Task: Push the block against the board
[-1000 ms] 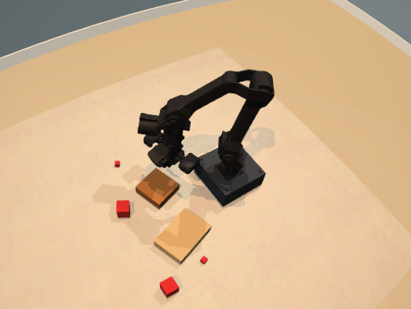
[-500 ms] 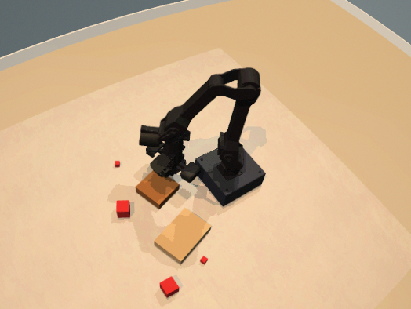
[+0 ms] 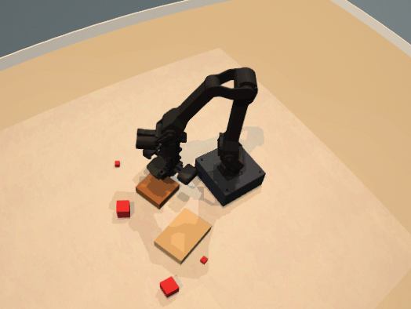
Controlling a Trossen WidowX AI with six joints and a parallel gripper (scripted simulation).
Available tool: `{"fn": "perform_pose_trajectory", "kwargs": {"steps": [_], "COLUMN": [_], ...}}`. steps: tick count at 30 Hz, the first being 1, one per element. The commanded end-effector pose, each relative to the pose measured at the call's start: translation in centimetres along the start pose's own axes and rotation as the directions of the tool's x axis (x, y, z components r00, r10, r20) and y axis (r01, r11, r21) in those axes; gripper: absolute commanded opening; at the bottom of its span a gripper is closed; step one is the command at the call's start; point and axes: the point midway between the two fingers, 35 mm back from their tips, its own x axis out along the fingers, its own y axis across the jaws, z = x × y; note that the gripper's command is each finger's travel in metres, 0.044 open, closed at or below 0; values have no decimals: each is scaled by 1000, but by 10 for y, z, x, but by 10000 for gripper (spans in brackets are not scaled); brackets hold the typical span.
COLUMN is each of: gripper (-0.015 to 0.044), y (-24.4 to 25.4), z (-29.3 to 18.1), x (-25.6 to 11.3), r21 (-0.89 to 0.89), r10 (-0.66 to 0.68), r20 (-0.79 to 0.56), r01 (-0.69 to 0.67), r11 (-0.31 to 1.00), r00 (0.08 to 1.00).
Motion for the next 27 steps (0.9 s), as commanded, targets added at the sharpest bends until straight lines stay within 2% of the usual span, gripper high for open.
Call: {"fn": "perform_pose_trajectory", "kwargs": {"steps": [1, 27], "gripper": [0, 0], "y": [-1, -2], "z": [4, 29], "x": [1, 0], "r21": [3, 3], "r10": [4, 4], "r20": [-2, 0], "r01": [-4, -4], "r11": [1000, 1000], "r00": [1000, 1000]}}
